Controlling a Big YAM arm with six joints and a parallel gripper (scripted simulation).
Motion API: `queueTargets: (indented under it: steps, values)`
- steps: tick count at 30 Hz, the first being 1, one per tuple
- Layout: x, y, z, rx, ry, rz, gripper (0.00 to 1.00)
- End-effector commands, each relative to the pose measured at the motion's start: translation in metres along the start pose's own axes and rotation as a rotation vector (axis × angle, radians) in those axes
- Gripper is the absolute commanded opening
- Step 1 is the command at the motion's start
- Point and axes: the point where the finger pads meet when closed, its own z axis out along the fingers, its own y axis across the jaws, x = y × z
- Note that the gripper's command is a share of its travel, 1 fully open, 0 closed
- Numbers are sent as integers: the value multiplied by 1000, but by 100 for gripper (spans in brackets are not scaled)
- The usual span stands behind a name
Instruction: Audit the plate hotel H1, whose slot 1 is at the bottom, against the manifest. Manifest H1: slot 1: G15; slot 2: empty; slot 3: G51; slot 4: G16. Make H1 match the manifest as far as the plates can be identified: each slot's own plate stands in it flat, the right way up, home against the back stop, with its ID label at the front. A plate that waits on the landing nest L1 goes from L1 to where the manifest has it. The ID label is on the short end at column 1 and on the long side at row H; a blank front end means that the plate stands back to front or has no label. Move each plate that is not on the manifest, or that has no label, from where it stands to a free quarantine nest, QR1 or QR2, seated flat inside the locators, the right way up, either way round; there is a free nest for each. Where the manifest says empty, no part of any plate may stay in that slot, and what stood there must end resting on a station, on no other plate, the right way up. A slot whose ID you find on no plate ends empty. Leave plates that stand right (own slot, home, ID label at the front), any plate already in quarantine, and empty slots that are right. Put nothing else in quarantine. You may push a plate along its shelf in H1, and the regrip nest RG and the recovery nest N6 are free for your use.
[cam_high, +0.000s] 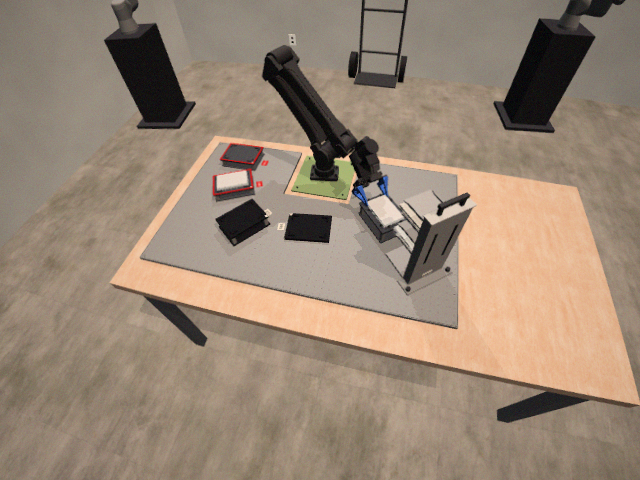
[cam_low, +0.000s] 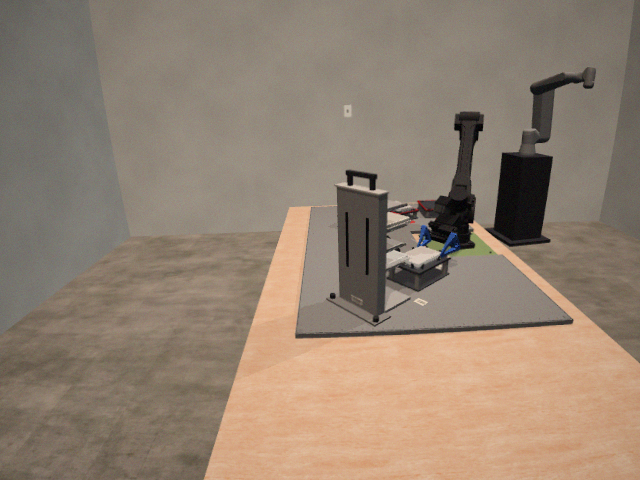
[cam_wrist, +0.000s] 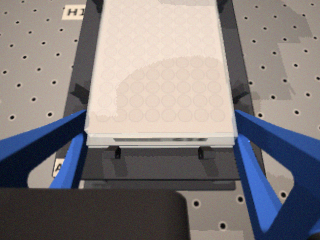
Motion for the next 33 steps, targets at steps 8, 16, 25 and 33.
queueTargets:
  steps: [8, 16, 25, 33]
  values:
    - [-22, 6, 1, -11, -42, 18, 86]
    - [-21, 8, -2, -17, -36, 13, 86]
    - [-44, 13, -5, -23, -64, 26, 86]
    - [-50, 12, -8, -23, -62, 25, 86]
